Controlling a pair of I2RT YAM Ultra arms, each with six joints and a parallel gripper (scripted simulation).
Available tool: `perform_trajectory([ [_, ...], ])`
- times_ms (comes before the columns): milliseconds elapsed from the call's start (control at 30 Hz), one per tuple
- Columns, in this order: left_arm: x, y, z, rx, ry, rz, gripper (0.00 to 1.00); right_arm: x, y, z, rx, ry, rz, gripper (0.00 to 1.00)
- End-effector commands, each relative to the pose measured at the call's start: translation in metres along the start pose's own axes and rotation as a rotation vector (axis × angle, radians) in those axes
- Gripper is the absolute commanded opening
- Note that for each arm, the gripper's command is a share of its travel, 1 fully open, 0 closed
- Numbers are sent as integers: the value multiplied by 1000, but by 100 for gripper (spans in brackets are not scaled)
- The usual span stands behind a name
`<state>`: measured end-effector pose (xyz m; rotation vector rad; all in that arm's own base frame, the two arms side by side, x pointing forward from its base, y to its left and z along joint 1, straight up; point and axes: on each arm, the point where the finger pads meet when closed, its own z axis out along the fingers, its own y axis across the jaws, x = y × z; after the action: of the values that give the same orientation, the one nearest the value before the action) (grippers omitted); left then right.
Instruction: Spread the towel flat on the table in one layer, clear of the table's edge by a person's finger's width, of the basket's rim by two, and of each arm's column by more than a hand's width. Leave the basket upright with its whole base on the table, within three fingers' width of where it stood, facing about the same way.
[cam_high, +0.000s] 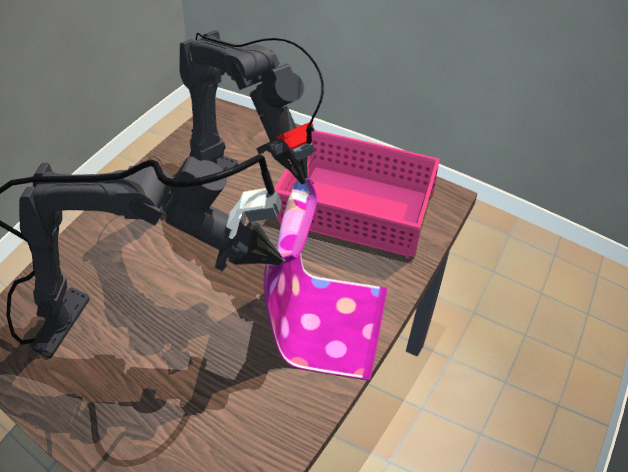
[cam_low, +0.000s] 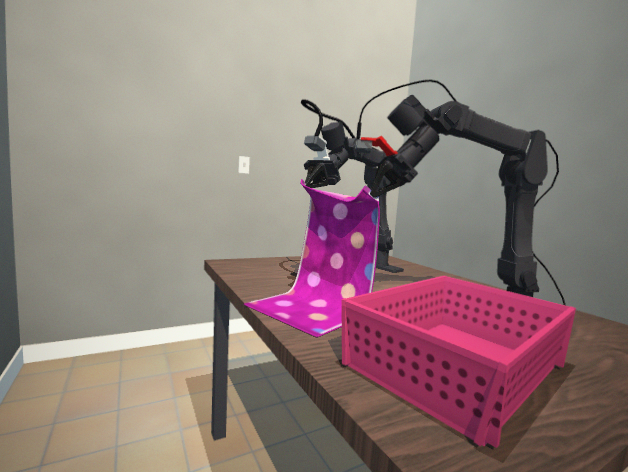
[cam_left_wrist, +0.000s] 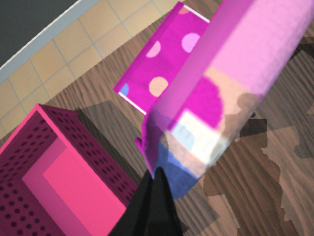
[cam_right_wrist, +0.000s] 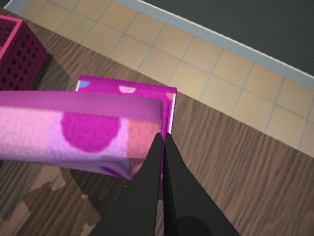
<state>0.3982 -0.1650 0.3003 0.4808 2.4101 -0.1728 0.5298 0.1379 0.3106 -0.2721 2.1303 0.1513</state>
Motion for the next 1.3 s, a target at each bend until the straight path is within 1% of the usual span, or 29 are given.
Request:
perform_trajectory([
  [0, 29, -13, -10, 19, 63, 20, 0, 17, 4, -25, 1, 101, -11, 0],
  [67, 29, -13, -10, 19, 63, 21, 0, 17, 3, -25, 2, 105, -10, 0],
  [100, 41, -23, -5, 35, 58, 40, 0, 44, 6, -26, -3, 200, -15, 0],
  [167, 48, -22, -5, 34, 84, 41, 0, 43, 4, -26, 0, 198, -13, 0],
  [200, 61, -32, 0, 50, 58, 62, 0, 77, 7, -27, -5, 300, -18, 0],
  [267, 61, -32, 0, 49, 58, 62, 0, 77, 2, -26, 3, 300, -11, 0],
  [300, 80, -42, 5, 65, 58, 84, 0, 99, 8, -31, -5, 372, -21, 0],
  [367, 80, -41, 5, 63, 58, 84, 0, 99, 4, -31, 0, 372, -16, 0],
  [400, 100, -51, 10, 80, 58, 109, 0, 118, 10, -34, -9, 378, -24, 0],
  [500, 100, -51, 10, 80, 58, 109, 0, 119, 7, -34, -4, 380, -20, 0],
  [533, 99, -44, 10, 69, 58, 95, 0, 115, 1, -33, 6, 363, -10, 0],
  [567, 119, -61, 15, 100, 58, 134, 0, 137, 8, -37, -6, 363, -22, 0],
  [633, 119, -61, 15, 100, 58, 135, 0, 137, 7, -37, -5, 363, -21, 0],
  [667, 138, -71, 19, 121, 58, 162, 0, 159, 13, -41, -15, 363, -30, 0],
  [733, 138, -71, 19, 121, 58, 162, 0, 159, 10, -41, -10, 363, -26, 0],
  [767, 157, -81, 24, 143, 58, 190, 0, 180, 14, -45, -18, 363, -34, 0],
  [833, 157, -81, 24, 143, 58, 191, 0, 180, 8, -45, -8, 364, -24, 0],
  [867, 176, -90, 29, 166, 58, 220, 0, 202, 15, -50, -22, 364, -37, 0],
  [933, 176, -90, 29, 166, 58, 220, 0, 201, 12, -49, -16, 364, -32, 0],
  [967, 194, -100, 33, 190, 58, 250, 0, 222, 17, -54, -26, 364, -42, 0],
  [1067, 194, -100, 33, 190, 58, 250, 0, 222, 15, -54, -22, 364, -38, 0],
  [1100, 193, -97, 34, 183, 58, 241, 0, 222, 9, -53, -11, 364, -28, 0],
  [1133, 212, -109, 37, 214, 58, 280, 0, 242, 16, -57, -27, 364, -43, 0],
  [1200, 212, -109, 37, 214, 58, 282, 0, 242, 15, -57, -24, 364, -41, 0],
  [1233, 229, -118, 41, 238, 58, 312, 0, 262, 19, -61, -34, 365, -50, 0],
  [1267, 229, -118, 41, 238, 58, 312, 0, 262, 19, -61, -34, 365, -50, 0],
])
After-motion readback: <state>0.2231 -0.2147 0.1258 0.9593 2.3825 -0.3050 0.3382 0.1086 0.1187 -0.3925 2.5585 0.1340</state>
